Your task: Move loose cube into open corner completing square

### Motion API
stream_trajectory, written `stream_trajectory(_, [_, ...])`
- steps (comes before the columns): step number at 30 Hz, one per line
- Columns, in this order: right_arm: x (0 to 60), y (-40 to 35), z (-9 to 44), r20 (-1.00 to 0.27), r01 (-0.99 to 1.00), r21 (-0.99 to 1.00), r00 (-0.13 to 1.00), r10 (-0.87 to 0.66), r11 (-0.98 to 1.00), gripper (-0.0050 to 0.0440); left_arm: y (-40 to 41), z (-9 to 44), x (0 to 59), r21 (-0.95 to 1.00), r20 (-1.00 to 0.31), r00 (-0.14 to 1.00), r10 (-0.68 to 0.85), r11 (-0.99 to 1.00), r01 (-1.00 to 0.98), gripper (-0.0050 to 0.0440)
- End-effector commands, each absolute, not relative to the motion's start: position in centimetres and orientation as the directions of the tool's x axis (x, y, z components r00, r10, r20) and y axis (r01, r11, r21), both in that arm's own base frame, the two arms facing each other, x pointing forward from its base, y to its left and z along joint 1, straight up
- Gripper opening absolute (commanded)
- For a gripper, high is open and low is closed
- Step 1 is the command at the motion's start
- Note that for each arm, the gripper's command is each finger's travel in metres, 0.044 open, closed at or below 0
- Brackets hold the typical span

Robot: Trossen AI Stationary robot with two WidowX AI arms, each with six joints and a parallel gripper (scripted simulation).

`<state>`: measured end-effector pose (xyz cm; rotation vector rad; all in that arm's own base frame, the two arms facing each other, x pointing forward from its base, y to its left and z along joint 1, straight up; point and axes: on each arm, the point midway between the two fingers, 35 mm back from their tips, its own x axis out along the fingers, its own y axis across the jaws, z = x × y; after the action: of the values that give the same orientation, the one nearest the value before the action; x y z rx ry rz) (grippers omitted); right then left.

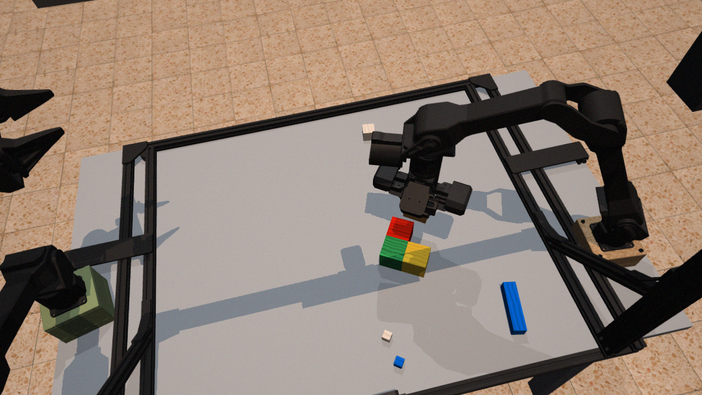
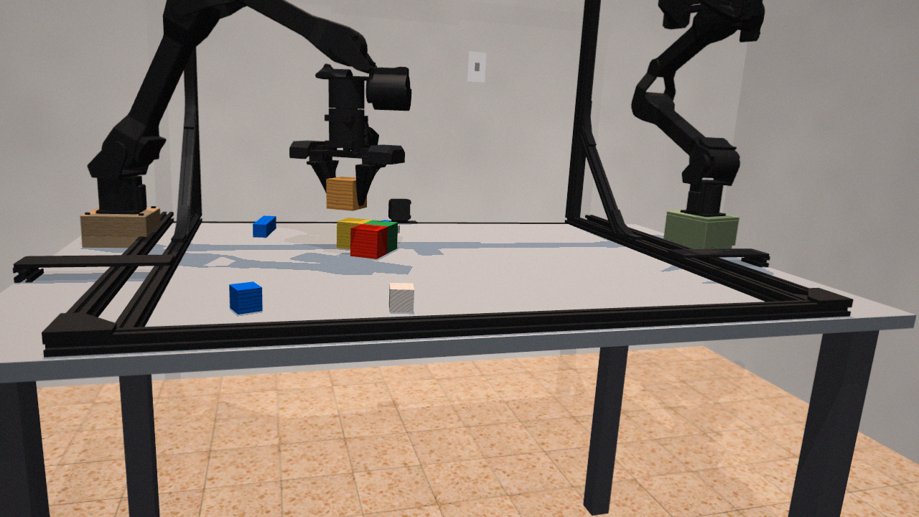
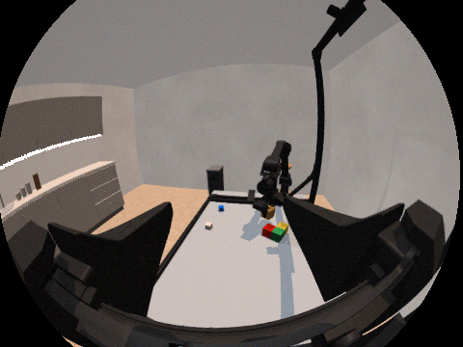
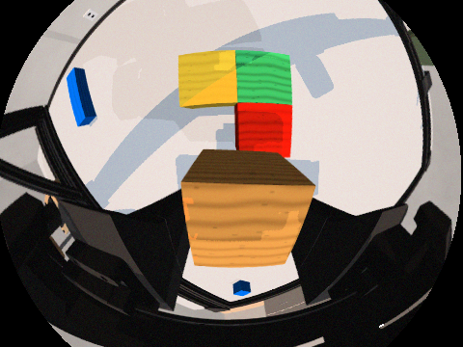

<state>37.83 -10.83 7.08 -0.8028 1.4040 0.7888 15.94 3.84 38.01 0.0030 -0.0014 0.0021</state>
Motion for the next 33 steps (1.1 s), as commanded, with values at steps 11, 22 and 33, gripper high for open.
stream_trajectory(11, [34.1, -7.2, 6.8, -1.0, -0.883, -0.005, 0.006, -0.001, 0.469, 0.0, 3.8, 38.0, 15.9, -0.001, 0.001, 1.0, 0.0, 1.0, 0.0, 0.04])
stream_trajectory(22, [33.2, -6.3, 4.7, -1.0, -0.891, 0.0, 0.0, 0.0, 0.454, 0.0, 3.8, 38.0, 15.9, -0.001, 0.001, 1.0, 0.0, 1.0, 0.0, 0.04])
stream_trajectory(33, [33.0, -6.3, 0.6, -1.0, -0.891, 0.0, 0.0, 0.0, 0.454, 0.0, 3.8, 38.0, 15.9, -0.001, 0.001, 1.0, 0.0, 1.0, 0.0, 0.04])
